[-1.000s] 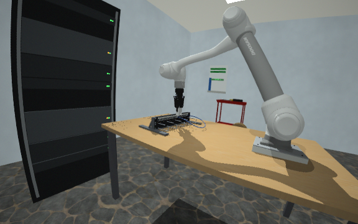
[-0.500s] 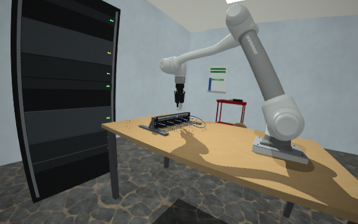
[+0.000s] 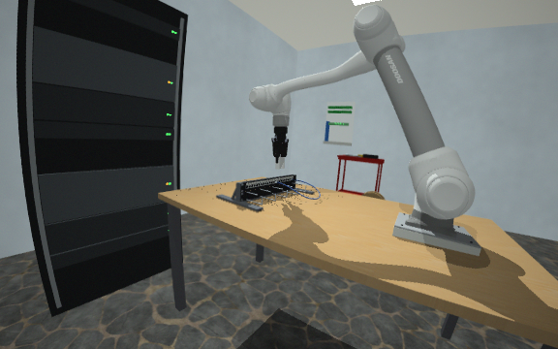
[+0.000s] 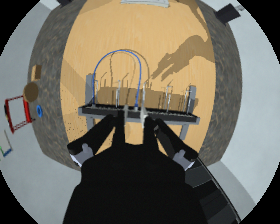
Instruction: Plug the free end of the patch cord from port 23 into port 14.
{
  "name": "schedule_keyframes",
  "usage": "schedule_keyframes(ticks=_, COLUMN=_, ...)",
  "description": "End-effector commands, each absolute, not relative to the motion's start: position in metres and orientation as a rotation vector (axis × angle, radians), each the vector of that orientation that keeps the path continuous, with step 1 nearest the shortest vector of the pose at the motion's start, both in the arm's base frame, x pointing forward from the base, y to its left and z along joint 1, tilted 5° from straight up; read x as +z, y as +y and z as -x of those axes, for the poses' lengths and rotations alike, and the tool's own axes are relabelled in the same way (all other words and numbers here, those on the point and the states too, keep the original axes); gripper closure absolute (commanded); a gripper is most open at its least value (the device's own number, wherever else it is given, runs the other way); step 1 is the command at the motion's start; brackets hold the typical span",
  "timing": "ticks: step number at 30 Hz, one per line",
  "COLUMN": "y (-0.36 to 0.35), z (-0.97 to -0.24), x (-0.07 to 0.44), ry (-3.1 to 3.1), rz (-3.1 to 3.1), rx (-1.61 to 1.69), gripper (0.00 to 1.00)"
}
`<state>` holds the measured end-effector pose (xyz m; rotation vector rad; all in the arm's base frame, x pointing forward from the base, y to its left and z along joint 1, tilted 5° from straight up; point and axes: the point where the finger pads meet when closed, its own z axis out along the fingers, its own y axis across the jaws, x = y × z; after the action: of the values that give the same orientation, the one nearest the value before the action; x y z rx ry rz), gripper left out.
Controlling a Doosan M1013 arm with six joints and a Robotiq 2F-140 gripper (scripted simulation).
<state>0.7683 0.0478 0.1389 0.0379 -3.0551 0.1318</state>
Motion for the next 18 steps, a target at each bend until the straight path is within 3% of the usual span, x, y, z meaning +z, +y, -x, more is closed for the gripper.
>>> schedule_keyframes(ticks=1, y=0.0511, z=-0.7674, x=0.1419, ry=-3.053, rz=-0.035, rx=0.126, gripper=0.78)
schedule_keyframes(ticks=2, y=0.0511, z=-0.7674, x=0.1419, ry=-3.053, rz=-0.035, rx=0.126, gripper=1.0)
schedule_keyframes(ticks=18, y=0.0511, z=-0.7674, x=0.1419, ry=-3.053, rz=-0.035, rx=0.126, gripper=1.0)
